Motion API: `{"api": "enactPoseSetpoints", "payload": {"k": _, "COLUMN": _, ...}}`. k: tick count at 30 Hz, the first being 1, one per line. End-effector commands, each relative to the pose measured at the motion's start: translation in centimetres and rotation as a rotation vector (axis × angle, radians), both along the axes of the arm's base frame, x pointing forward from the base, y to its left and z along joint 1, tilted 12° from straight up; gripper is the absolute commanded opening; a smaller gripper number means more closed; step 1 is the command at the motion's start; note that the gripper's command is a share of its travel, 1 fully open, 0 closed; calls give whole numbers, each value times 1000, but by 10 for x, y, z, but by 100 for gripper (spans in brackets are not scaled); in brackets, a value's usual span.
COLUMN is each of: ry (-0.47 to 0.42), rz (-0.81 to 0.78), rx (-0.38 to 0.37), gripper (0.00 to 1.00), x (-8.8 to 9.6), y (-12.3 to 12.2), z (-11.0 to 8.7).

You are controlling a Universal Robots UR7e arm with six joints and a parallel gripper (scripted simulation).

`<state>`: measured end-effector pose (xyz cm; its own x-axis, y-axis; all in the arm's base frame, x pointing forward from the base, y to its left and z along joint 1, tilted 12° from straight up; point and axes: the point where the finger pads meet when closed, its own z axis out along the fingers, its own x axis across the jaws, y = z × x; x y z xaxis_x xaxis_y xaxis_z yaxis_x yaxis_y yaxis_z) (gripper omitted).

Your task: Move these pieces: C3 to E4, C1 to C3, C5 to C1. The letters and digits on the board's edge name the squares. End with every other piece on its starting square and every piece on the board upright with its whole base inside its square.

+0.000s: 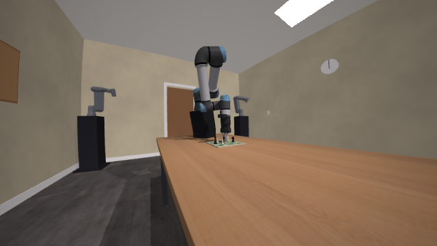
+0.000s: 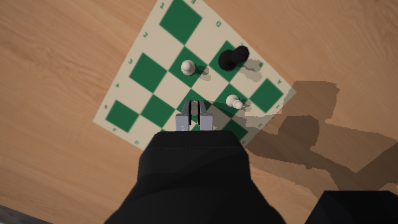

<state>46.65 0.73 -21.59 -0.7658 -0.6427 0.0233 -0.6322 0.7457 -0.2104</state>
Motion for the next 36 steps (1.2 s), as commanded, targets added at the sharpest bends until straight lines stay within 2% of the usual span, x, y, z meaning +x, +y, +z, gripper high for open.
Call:
{"api": "enactPoseSetpoints", "payload": {"k": 1, "ry": -1, "rz": 0, "rx": 0, "gripper": 0, "x": 0, "y": 0, "z": 1}}
{"api": "enactPoseSetpoints", "payload": {"k": 14, "ry": -1, "rz": 0, "rx": 0, "gripper": 0, "x": -2, "y": 4, "z": 22}}
{"api": "enactPoseSetpoints", "payload": {"k": 28, "ry": -1, "rz": 0, "rx": 0, "gripper": 0, "x": -9, "y": 14, "z": 78}}
{"api": "enactPoseSetpoints", "payload": {"k": 36, "ry": -1, "rz": 0, "rx": 0, "gripper": 0, "x": -11, "y": 17, "z": 93}}
